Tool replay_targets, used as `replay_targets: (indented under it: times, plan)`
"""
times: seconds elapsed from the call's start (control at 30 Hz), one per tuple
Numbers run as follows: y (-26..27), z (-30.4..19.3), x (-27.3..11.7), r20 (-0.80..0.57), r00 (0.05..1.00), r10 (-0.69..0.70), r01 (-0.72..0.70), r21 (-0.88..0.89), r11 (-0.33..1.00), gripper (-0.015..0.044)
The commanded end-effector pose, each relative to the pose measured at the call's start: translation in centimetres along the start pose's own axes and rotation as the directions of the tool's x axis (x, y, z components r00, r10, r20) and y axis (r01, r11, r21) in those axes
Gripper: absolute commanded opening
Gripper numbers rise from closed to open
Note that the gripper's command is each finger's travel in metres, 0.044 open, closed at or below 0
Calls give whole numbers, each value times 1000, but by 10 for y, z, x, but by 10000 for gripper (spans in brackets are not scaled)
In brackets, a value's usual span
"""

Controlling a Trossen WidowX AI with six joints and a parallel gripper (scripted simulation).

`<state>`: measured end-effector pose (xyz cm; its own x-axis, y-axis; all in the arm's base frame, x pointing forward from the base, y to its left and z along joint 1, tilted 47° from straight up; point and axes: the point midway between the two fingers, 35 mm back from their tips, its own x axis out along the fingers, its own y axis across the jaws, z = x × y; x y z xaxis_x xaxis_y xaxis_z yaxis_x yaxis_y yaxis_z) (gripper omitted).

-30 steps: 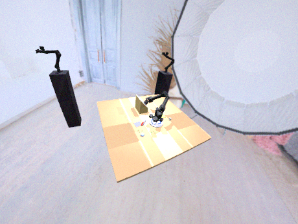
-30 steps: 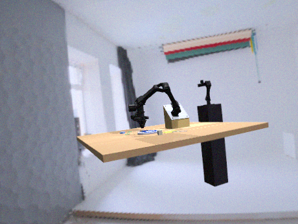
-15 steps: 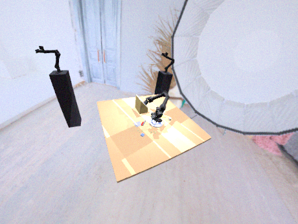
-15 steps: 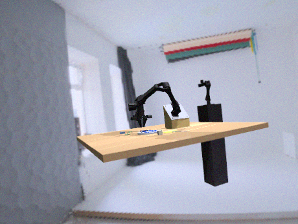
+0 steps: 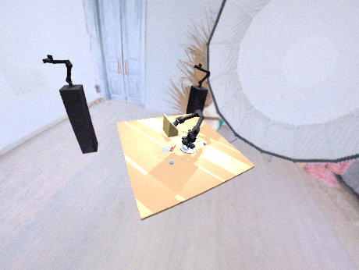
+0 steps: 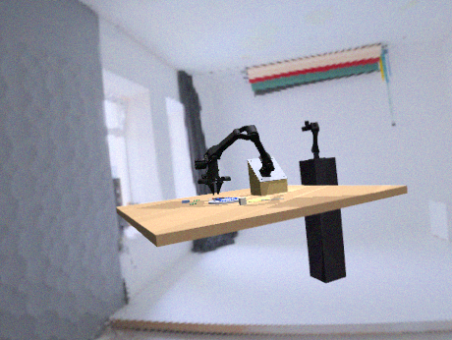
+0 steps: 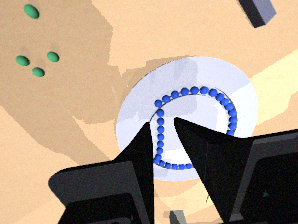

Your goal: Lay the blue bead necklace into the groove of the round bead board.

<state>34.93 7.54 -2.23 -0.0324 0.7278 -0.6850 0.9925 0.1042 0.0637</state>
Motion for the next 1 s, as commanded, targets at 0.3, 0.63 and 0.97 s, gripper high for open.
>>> replay_targets:
  times: [0.3,0.63,0.97]
  plan:
    - [-2,0,20,-3,1000,-6,6,7,1000,120]
    - [-2,-1,28,1,1000,-8,8,3,1000,94]
    - [-2,-1,28,1,1000,-8,8,3,1000,0]
